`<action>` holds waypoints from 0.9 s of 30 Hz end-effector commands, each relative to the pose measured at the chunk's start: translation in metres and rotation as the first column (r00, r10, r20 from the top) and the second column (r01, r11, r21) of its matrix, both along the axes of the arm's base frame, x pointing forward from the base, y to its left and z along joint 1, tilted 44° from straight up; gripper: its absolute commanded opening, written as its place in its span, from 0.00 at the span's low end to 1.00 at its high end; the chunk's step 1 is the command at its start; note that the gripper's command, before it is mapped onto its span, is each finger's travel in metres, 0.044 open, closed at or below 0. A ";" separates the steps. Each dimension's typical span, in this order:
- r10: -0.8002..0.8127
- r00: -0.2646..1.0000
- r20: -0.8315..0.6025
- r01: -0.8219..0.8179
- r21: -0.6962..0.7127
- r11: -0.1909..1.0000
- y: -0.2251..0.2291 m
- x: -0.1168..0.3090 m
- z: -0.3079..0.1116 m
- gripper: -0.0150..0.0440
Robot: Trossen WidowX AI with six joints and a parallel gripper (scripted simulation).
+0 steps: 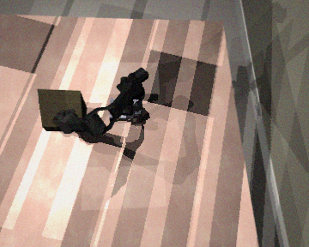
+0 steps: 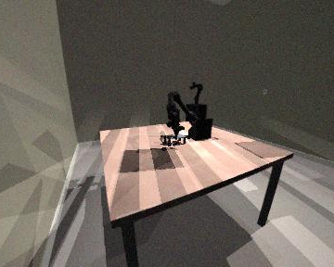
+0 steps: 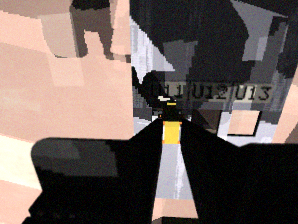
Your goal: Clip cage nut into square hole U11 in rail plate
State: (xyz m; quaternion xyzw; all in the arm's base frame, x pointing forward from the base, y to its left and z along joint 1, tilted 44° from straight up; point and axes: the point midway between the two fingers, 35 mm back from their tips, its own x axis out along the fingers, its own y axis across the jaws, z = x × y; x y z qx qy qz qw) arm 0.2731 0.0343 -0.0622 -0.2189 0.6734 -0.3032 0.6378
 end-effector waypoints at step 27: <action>0.001 1.000 -0.001 -0.001 -0.003 1.000 0.002 0.000 -0.002 0.44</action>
